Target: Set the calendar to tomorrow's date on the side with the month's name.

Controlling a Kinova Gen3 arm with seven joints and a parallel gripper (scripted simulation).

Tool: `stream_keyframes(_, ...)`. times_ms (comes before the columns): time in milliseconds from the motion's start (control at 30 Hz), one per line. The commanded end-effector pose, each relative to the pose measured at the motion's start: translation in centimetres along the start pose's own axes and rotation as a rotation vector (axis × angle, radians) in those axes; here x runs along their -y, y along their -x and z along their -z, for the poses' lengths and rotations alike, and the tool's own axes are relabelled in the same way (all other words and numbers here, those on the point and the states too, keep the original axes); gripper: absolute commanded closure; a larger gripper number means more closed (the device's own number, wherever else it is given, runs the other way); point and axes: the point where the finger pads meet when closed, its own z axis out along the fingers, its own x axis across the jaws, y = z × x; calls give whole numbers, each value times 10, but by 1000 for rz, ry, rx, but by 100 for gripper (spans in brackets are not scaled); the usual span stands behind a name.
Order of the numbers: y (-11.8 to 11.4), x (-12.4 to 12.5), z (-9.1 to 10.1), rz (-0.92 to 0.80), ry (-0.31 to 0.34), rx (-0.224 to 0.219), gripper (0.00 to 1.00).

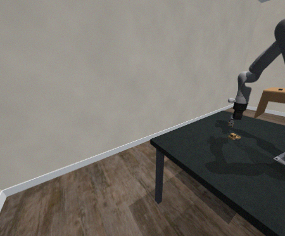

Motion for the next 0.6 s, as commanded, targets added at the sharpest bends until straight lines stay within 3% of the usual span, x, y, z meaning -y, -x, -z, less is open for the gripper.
stream_keyframes(0,-6,-5,1,29,-2,-2,43)
stream_keyframes(567,-19,-28,2,385,-7,3,43)
